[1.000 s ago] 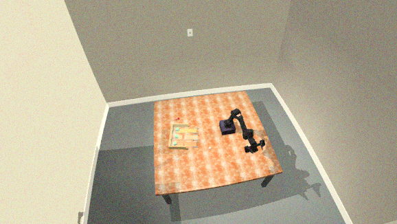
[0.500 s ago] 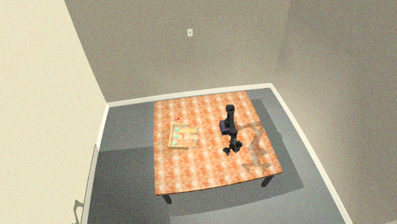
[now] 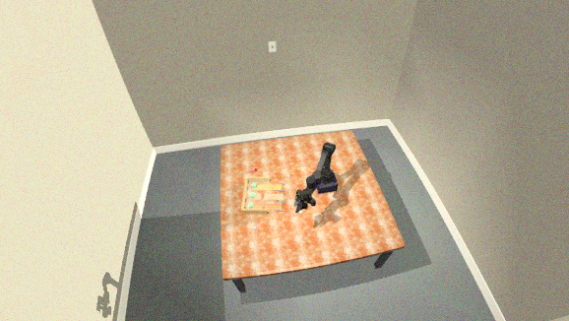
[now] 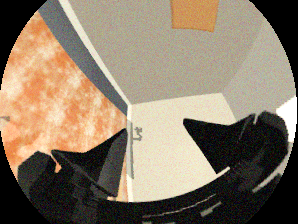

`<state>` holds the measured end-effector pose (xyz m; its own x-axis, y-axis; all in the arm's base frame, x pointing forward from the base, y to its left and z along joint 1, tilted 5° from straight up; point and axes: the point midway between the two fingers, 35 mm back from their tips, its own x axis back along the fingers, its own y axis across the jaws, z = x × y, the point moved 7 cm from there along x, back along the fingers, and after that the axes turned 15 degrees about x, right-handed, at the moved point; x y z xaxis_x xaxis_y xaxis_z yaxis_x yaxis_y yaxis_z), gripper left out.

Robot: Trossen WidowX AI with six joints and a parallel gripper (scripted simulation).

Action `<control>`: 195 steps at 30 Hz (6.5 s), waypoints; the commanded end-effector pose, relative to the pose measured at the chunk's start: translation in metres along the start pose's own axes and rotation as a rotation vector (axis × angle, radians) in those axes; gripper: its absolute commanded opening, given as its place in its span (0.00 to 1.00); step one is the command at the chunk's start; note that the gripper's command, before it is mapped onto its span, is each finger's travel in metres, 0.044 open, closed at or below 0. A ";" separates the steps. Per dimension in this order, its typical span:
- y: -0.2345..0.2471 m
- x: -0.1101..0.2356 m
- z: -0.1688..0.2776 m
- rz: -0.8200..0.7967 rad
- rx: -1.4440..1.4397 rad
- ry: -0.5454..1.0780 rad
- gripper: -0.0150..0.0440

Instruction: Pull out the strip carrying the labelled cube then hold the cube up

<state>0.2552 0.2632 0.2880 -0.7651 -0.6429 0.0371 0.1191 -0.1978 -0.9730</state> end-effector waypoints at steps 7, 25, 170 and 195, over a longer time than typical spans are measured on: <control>0.062 0.059 0.111 -0.182 -0.662 0.338 0.93; 0.138 0.186 0.183 -0.037 -1.609 0.973 0.93; 0.310 0.136 0.287 -0.915 -1.926 1.524 0.25; 0.312 0.135 0.288 -0.915 -1.926 1.524 0.25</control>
<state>0.3697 -0.0987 0.0591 -0.1057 -0.0339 0.9938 -0.0271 0.9991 0.0312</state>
